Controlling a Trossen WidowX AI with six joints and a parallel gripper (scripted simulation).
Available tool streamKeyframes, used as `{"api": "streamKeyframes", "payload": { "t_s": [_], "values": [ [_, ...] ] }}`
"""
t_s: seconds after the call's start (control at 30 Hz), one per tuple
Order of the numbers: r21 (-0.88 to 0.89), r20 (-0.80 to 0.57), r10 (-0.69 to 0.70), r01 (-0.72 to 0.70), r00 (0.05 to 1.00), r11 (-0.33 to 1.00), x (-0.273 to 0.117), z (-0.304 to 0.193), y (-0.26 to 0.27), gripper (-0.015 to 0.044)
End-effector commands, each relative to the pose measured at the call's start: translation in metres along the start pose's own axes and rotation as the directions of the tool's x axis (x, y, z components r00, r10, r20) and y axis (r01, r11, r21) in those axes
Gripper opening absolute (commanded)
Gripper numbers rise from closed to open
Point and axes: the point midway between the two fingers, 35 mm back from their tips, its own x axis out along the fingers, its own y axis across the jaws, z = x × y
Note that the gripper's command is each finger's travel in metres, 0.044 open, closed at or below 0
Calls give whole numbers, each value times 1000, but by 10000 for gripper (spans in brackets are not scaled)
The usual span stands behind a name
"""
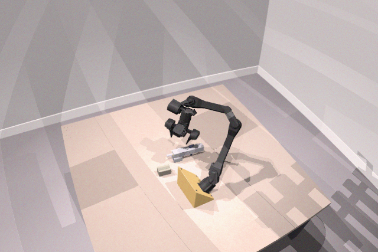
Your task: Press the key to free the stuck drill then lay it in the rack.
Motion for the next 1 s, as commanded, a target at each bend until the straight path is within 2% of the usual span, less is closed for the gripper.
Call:
{"api": "streamKeyframes", "payload": {
  "t_s": [0.0, 0.3, 0.97],
  "values": [
    [451, -88, 93, -44, 992, 891, 46, 40, -27, 440],
    [707, -148, 132, 12, 980, 707, 76, 65, -39, 440],
    [712, -150, 132, 14, 980, 702, 76, 66, -39, 440]
  ]
}}
